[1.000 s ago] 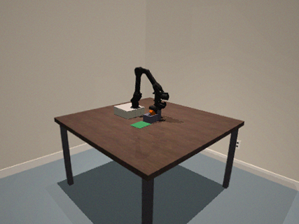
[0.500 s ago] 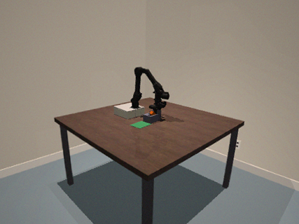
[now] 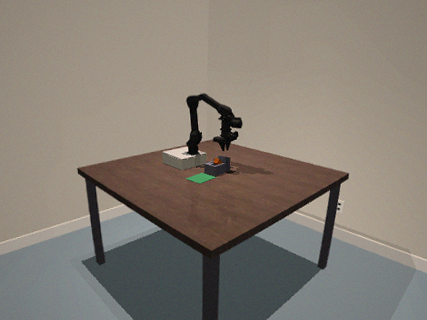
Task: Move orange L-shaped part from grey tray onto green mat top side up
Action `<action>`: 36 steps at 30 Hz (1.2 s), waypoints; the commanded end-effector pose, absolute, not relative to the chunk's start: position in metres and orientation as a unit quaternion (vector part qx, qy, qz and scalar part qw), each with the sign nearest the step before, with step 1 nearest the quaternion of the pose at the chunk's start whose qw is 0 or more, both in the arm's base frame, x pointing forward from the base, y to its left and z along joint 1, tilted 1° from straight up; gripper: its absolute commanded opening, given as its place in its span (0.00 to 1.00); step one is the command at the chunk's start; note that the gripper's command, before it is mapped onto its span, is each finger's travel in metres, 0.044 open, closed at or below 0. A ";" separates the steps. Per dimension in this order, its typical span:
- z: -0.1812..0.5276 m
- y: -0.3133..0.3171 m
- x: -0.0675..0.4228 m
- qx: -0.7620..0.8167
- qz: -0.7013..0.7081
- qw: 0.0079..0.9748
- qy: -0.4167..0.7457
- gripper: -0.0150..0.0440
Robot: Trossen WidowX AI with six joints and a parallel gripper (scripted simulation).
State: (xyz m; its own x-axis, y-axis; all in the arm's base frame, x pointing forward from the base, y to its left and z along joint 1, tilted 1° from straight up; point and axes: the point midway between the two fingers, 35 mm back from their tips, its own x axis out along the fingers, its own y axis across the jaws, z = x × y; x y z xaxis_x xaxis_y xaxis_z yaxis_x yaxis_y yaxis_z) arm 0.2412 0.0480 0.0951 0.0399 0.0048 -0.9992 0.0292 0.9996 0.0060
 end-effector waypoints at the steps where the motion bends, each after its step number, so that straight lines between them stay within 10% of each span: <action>1: 0.110 0.045 0.238 0.009 -0.008 0.719 0.695 0.56; 28: 0.107 0.046 0.238 0.012 -0.009 0.721 0.693 0.56; 36: 0.108 0.015 0.245 0.237 -0.228 0.680 0.655 0.73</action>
State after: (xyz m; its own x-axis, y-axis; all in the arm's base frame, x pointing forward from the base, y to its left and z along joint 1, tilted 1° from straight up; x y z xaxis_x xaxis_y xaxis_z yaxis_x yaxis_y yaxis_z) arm 0.2414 0.0306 0.1069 0.0381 0.0003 -0.9993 0.3606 0.9326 0.0141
